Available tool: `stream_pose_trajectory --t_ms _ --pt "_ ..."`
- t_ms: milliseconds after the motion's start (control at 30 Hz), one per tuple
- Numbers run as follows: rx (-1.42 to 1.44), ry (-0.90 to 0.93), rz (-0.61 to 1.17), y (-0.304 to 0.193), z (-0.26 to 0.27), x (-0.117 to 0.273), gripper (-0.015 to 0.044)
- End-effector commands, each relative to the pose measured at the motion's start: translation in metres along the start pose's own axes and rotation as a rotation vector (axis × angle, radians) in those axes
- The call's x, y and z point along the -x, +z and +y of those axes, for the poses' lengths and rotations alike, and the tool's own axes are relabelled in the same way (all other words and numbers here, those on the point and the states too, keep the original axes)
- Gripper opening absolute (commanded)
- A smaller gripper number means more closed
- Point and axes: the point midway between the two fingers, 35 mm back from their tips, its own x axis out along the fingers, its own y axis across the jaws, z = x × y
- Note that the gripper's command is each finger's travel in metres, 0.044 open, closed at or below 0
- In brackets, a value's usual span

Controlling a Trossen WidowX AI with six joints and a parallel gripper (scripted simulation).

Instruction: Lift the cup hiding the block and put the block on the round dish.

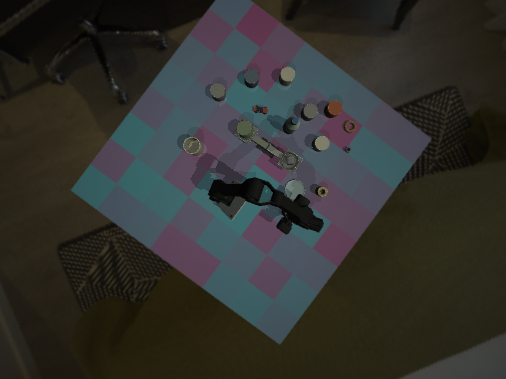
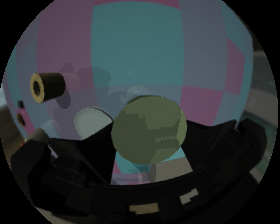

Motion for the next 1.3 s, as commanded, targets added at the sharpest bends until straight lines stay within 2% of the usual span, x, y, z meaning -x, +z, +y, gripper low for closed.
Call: stream_pose_trajectory --t_ms 0,267,767,833,933,1167,1267 --pt "-0.001 0.008 -0.007 0.001 0.002 -0.004 0.0" --pt "-0.001 0.008 -0.007 0.001 0.002 -0.017 0.0" --pt "0.002 0.002 -0.005 0.001 0.001 -0.012 0.0394" --pt "0.001 0.003 -0.006 0.002 0.001 0.0 0.044" --pt "-0.002 0.007 -0.007 0.001 0.001 0.038 0.044" --pt "-0.002 0.007 -0.008 0.001 0.001 0.041 0.044" --pt "0.039 -0.003 -0.029 -0.002 0.015 0.046 0.0361"
